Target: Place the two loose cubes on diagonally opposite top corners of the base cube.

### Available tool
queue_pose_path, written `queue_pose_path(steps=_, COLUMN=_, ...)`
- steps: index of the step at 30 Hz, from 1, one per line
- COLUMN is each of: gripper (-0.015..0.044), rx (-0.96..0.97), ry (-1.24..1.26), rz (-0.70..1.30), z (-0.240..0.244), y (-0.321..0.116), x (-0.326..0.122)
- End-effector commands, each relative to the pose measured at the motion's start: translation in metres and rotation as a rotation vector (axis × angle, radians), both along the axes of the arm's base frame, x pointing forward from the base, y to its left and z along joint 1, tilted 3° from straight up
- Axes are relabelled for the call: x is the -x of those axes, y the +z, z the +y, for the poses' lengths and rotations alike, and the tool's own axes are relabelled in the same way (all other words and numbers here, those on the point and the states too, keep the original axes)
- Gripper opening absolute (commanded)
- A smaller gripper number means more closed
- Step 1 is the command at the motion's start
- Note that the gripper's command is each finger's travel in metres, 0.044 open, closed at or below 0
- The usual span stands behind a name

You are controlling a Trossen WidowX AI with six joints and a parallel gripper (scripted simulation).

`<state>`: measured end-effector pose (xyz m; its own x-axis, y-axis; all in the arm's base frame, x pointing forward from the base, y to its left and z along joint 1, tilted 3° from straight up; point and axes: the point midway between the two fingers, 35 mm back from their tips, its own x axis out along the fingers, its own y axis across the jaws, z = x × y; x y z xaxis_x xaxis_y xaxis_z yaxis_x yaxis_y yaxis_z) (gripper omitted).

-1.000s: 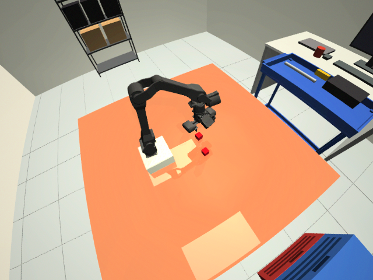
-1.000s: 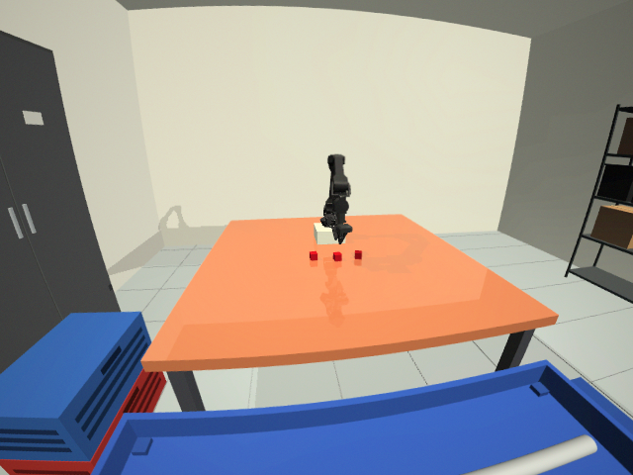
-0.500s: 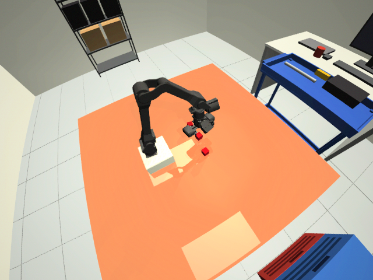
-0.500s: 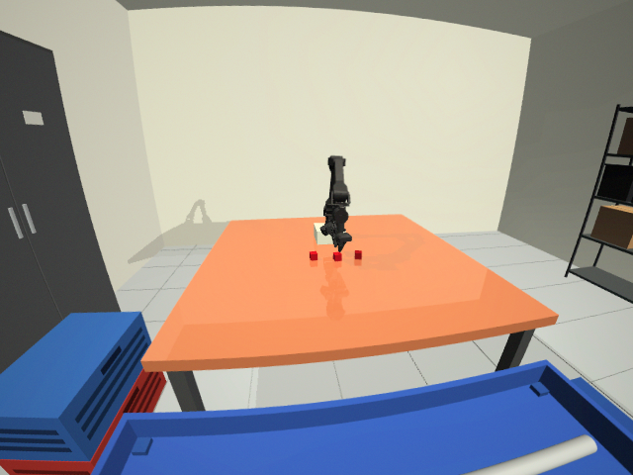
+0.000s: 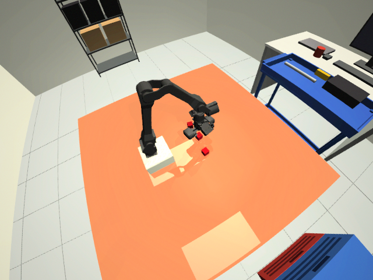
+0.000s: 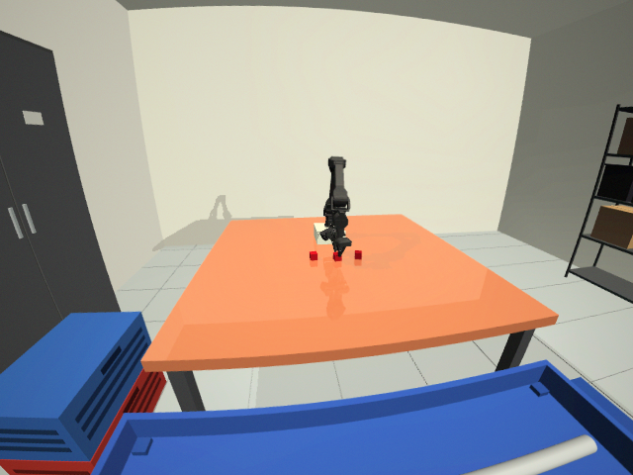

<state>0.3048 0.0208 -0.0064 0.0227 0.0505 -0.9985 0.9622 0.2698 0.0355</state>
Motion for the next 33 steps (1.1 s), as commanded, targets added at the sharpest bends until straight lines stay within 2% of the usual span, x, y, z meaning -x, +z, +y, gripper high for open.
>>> queue_pose_path(steps=1, gripper=0.0265, rx=-0.003, ry=-0.006, rz=0.016, z=0.001, y=-0.010, x=0.004)
queue_pose_path(steps=5, gripper=0.0265, rx=-0.003, ry=-0.006, rz=0.016, z=0.001, y=-0.014, x=0.004)
queue_pose_path(steps=11, gripper=0.0107, rx=-0.003, ry=-0.006, rz=0.016, z=0.001, y=-0.014, x=0.004)
queue_pose_path(steps=16, gripper=0.0105, rx=-0.003, ry=-0.006, rz=0.016, z=0.001, y=-0.012, x=0.004)
queue_pose_path(steps=33, gripper=0.0105, rx=-0.003, ry=-0.006, rz=0.014, z=-0.001, y=0.040, x=-0.003)
